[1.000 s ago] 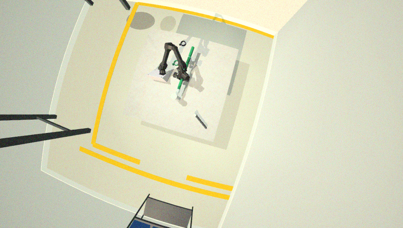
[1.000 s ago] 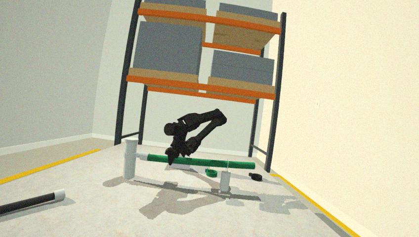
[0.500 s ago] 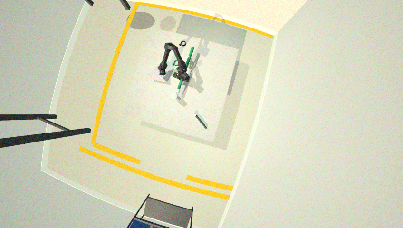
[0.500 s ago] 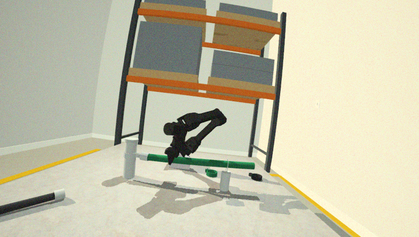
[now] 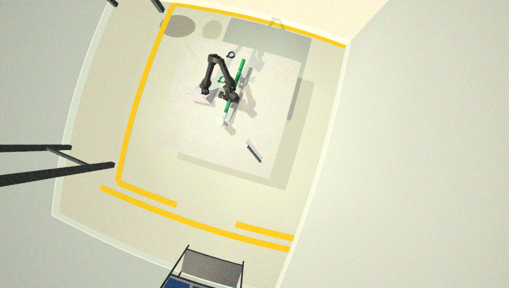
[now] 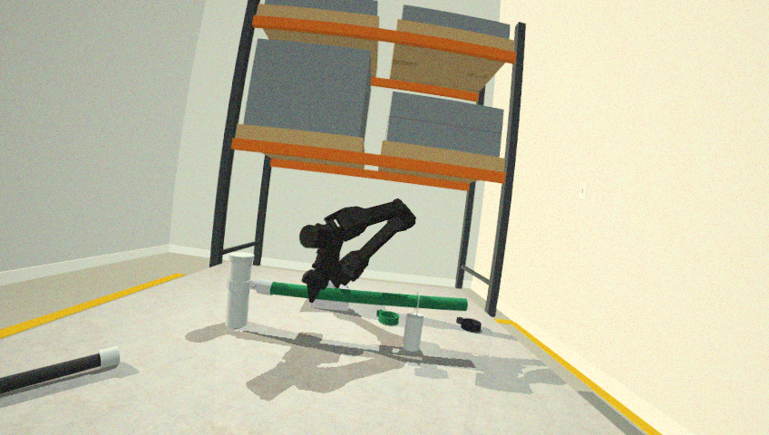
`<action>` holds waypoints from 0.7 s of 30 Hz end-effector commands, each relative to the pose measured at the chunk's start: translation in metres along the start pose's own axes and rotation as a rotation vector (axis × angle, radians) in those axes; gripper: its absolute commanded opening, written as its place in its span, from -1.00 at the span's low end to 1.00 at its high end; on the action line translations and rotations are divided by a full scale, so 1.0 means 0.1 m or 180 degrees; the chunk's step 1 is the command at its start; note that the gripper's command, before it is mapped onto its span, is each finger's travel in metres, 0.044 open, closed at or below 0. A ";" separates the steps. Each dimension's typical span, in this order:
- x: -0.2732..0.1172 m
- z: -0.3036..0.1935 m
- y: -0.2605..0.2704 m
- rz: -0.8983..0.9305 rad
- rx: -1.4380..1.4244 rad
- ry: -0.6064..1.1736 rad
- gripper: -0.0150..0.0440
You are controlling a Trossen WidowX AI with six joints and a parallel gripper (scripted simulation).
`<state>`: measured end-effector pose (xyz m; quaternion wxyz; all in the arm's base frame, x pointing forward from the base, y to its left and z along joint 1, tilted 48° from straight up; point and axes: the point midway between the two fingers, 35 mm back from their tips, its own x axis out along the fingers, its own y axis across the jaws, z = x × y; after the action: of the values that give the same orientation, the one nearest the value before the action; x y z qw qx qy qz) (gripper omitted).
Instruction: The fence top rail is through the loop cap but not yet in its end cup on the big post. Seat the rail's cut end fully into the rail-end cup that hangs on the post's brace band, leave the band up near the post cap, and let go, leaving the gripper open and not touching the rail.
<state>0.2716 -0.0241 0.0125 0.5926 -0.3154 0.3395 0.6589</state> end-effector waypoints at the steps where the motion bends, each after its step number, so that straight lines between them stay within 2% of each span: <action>1: 0.00 0.00 0.00 -0.0001 0.0000 0.0000 -0.49; 21: -0.01 -0.12 -0.01 -0.0002 0.0000 0.0003 -0.49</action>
<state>0.2708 -0.0267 0.0069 0.5917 -0.3095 0.3373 0.6636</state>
